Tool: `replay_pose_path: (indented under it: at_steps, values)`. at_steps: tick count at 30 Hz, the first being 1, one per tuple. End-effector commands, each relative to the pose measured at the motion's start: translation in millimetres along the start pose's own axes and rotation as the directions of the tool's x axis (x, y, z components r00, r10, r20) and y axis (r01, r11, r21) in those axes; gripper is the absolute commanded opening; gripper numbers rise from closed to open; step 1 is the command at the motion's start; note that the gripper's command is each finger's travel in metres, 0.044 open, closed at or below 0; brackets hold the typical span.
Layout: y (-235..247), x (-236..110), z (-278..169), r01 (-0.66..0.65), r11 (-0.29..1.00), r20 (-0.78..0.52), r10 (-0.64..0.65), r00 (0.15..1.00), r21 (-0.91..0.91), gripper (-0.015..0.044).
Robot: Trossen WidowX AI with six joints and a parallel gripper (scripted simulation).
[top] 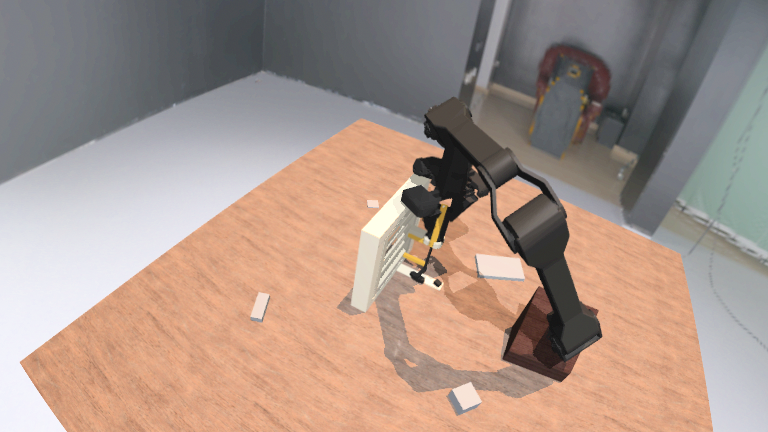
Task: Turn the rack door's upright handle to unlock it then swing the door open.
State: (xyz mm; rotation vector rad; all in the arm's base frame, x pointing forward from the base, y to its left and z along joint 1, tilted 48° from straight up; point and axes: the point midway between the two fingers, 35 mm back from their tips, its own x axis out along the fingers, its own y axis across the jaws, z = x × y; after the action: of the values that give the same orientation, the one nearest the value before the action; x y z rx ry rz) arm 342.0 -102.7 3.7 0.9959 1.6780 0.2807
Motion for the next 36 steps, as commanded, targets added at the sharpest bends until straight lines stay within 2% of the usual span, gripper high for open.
replay_pose_path:
  at_steps: [1, 10, 20, 28, 36]
  values:
    - [0.0, -0.1, 0.0, -0.001, 0.978, 0.001, 0.001, 1.0, -0.211, 0.0293]
    - [0.0, -0.1, 0.0, 0.0, 0.791, 0.001, 0.001, 1.0, -0.612, 0.0293]
    - [-0.1, -0.1, 0.0, 0.0, 0.405, 0.0, 0.001, 1.0, -0.914, 0.0293]
    - [-0.1, 0.0, 0.0, 0.0, 0.021, 0.0, 0.0, 1.0, -1.0, 0.0293]
    - [-0.1, 0.0, 0.0, 0.0, -0.367, 0.0, 0.0, 1.0, -0.93, 0.0293]
